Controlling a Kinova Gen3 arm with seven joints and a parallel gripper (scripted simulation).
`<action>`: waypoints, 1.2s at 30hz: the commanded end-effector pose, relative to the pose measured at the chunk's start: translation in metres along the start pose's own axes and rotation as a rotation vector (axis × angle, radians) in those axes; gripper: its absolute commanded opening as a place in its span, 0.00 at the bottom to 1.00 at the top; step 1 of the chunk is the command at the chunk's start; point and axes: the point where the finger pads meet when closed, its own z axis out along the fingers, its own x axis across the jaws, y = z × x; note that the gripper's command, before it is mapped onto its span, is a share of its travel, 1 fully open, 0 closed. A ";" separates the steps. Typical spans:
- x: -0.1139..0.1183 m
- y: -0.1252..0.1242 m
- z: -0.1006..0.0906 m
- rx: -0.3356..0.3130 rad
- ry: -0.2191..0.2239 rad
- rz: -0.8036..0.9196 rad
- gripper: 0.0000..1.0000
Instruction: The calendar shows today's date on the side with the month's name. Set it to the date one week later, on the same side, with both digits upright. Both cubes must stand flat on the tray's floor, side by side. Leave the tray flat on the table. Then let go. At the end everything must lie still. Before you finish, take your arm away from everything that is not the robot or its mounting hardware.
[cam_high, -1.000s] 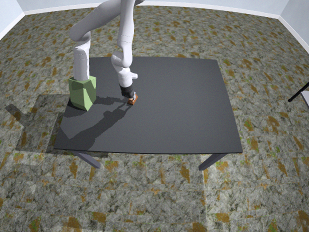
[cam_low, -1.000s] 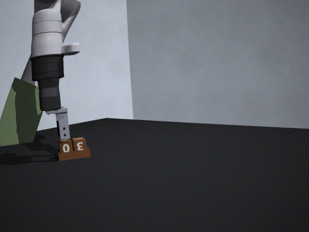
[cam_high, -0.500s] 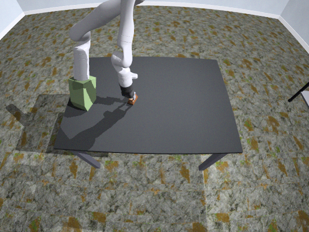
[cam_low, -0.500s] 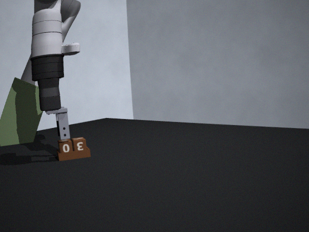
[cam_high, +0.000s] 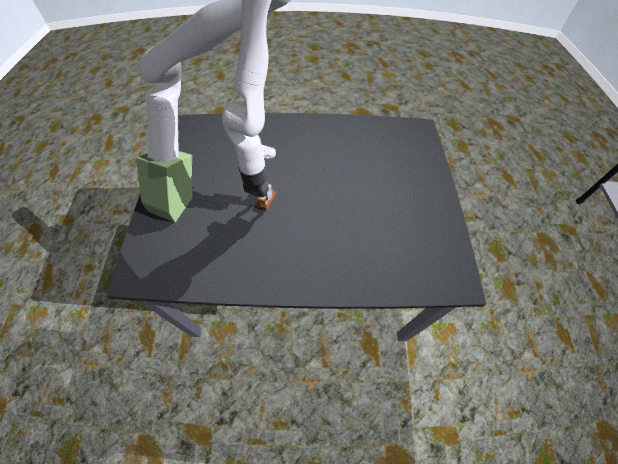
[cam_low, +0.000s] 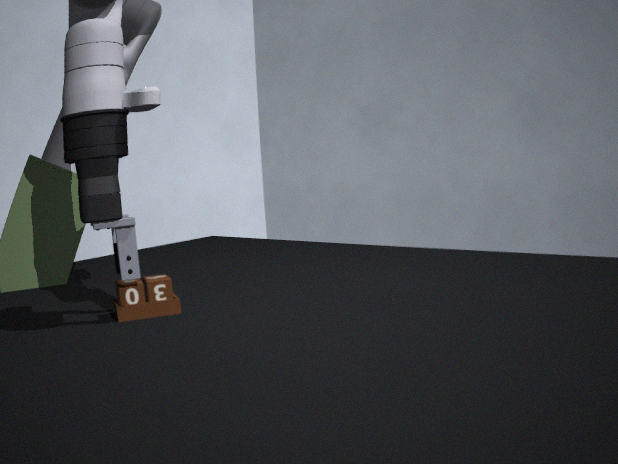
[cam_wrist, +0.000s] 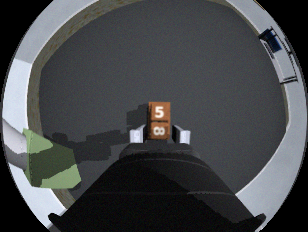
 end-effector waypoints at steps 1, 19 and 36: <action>0.000 0.000 0.003 0.000 -0.001 0.001 0.87; 0.000 0.000 0.025 0.000 -0.001 0.001 0.87; 0.000 0.000 0.026 0.000 -0.001 0.001 0.87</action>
